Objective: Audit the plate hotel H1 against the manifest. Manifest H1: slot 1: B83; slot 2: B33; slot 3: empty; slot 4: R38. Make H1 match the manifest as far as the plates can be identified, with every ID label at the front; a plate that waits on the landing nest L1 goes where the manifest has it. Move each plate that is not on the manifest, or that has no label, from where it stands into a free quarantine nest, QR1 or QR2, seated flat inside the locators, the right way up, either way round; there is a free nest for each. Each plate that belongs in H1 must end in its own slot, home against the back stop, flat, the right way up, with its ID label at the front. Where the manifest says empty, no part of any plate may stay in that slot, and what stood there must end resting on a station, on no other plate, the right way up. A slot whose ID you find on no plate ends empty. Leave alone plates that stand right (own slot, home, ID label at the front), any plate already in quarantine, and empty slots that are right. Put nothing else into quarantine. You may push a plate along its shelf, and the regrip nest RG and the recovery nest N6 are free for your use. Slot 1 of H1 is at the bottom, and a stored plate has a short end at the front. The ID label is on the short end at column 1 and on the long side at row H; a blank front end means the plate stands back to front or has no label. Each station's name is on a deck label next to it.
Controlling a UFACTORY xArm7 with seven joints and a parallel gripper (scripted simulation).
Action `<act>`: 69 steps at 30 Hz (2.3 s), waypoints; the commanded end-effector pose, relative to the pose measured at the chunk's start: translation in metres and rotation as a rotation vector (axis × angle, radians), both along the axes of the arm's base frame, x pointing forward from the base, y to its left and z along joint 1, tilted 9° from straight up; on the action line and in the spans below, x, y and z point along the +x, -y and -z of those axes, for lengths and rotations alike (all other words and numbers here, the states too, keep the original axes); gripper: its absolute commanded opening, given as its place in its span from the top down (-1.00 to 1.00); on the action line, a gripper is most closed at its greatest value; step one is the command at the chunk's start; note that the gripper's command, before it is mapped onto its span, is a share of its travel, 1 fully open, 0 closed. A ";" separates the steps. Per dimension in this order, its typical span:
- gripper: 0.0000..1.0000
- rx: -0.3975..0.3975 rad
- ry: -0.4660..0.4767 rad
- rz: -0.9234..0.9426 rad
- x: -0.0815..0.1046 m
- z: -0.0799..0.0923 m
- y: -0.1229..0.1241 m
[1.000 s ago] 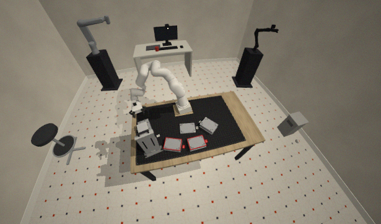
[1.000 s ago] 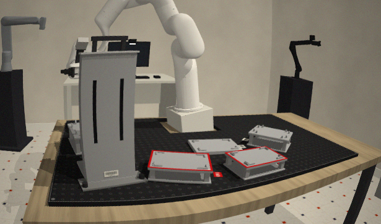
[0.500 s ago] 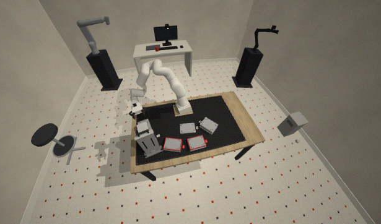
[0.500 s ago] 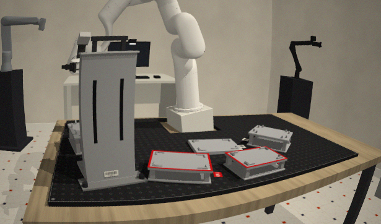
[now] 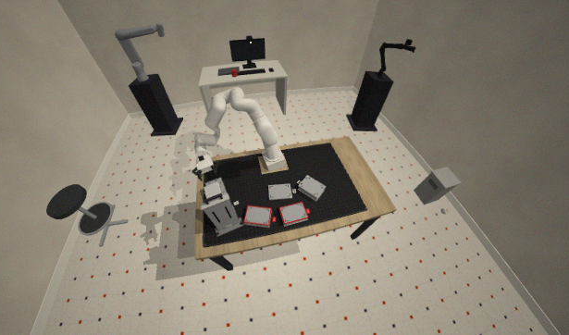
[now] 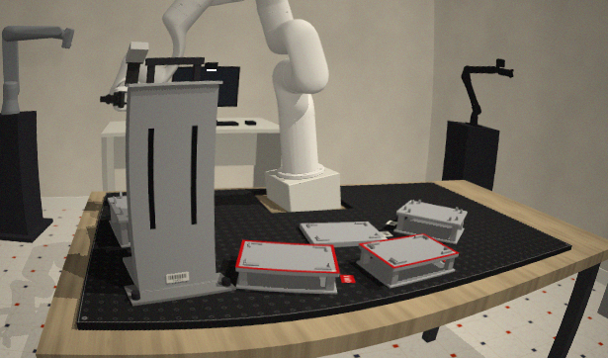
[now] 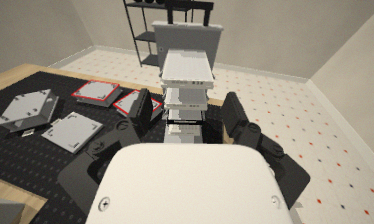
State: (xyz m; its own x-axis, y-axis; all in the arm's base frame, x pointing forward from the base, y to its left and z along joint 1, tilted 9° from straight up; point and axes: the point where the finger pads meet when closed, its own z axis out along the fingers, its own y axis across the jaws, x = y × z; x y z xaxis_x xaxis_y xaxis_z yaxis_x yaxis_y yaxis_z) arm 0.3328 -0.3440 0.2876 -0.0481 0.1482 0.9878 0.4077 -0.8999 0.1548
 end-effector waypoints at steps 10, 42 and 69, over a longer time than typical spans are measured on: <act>-1.00 -0.004 0.002 -0.001 0.026 -0.019 -0.015; -1.00 -0.004 0.002 -0.001 0.032 -0.023 -0.018; -1.00 -0.004 0.002 -0.001 0.032 -0.023 -0.018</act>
